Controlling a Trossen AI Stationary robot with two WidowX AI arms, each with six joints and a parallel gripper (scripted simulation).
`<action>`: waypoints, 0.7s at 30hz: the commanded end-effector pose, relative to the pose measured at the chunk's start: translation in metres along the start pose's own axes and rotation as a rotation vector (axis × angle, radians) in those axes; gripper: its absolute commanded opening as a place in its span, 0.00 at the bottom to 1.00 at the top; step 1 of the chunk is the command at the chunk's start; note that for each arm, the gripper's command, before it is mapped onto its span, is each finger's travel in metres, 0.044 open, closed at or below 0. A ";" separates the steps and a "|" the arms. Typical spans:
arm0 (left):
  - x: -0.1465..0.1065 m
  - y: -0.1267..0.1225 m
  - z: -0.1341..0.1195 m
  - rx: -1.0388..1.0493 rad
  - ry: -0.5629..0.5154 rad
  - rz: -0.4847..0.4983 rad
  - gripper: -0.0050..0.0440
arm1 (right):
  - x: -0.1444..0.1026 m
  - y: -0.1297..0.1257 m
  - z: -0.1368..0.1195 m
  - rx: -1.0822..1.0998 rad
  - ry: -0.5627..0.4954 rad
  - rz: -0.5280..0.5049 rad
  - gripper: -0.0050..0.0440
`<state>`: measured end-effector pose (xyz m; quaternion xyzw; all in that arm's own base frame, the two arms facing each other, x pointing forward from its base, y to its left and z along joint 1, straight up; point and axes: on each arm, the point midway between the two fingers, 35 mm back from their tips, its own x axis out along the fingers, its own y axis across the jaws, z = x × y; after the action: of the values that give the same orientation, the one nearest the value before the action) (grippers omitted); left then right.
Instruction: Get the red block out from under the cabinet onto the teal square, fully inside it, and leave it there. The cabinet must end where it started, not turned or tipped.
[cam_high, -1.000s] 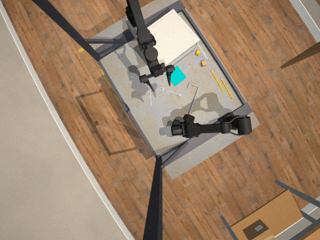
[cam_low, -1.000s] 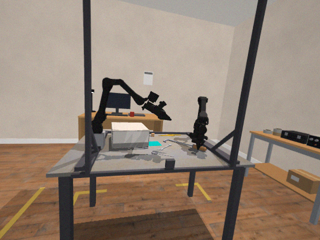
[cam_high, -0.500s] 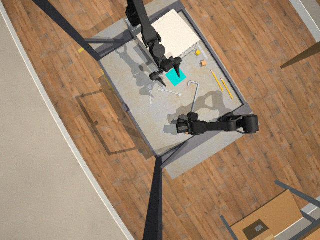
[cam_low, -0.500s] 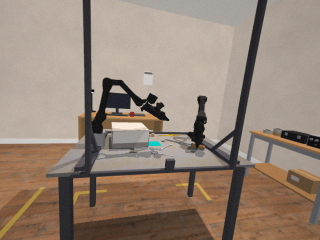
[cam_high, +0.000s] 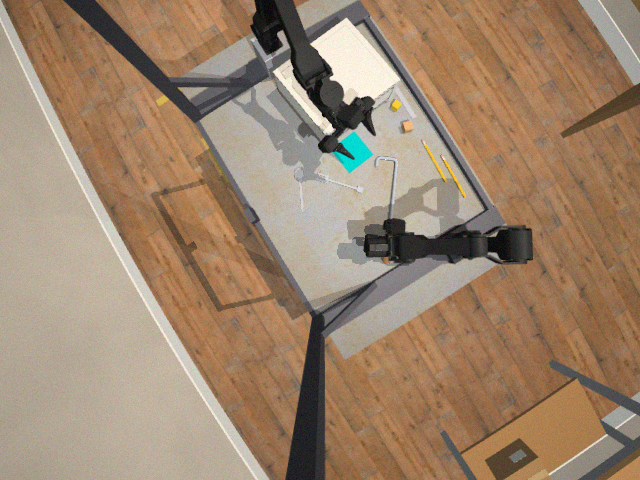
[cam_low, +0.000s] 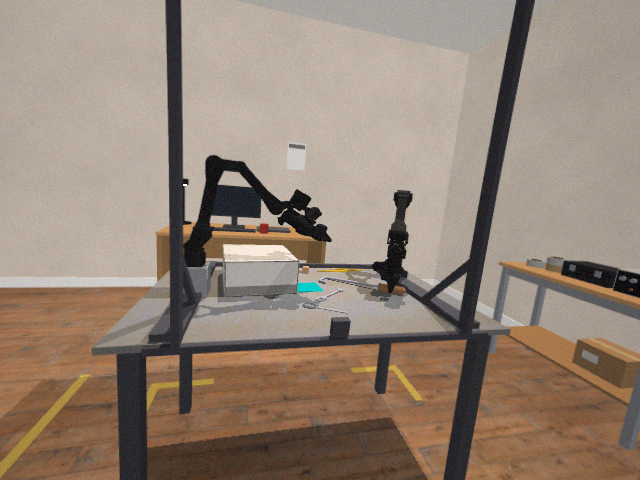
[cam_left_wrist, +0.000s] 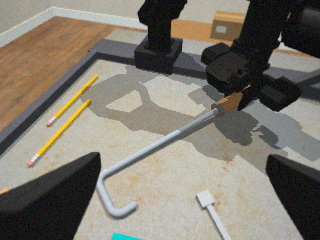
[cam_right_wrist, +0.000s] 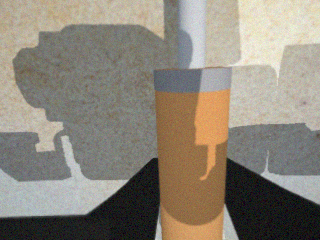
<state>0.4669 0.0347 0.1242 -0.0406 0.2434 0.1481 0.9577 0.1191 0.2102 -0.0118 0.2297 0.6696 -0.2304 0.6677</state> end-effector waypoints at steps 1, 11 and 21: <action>-0.006 0.004 0.015 -0.018 -0.039 0.009 1.00 | -0.004 -0.005 0.008 -0.028 0.001 0.021 0.34; -0.004 0.001 0.012 -0.012 -0.031 0.004 1.00 | -0.003 -0.028 0.029 -0.124 -0.002 0.015 0.34; -0.004 0.001 0.012 -0.012 -0.031 0.004 1.00 | -0.002 -0.047 0.050 -0.208 -0.003 0.012 0.34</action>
<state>0.4667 0.0366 0.1245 -0.0411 0.2424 0.1517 0.9574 0.1249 0.1582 -0.0118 0.1714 0.6872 -0.1703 0.6852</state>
